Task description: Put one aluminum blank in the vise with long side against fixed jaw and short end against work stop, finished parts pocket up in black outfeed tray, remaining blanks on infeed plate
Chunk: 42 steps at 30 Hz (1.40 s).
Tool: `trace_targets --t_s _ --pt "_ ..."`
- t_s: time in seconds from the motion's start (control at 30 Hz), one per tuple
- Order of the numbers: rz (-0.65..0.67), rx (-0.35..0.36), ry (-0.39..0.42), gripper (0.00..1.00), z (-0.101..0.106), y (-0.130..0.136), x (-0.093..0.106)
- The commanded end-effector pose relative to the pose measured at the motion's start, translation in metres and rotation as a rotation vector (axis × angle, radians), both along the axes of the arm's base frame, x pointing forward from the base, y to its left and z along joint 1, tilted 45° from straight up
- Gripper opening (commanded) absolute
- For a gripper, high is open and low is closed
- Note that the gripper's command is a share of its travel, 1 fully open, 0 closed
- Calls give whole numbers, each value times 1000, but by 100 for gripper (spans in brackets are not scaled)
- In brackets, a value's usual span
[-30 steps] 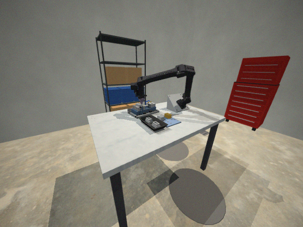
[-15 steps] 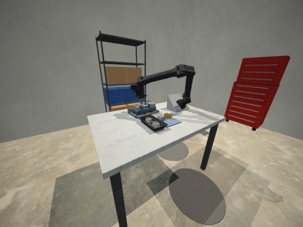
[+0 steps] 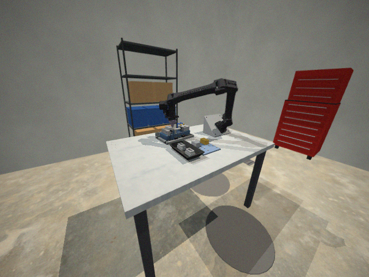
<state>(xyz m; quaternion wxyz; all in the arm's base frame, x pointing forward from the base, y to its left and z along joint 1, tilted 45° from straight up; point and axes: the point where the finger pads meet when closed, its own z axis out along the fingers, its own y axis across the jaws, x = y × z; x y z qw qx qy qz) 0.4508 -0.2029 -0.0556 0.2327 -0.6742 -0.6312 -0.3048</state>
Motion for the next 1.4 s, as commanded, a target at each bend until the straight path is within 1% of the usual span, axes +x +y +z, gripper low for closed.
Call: trace_targets --t_s 0.0,0.63,1.37 --pt "8 -2 -5 0 -5 3 9" --pt "9 -3 -7 0 -4 3 10" --pt "10 -13 -19 0 0 -1 19"
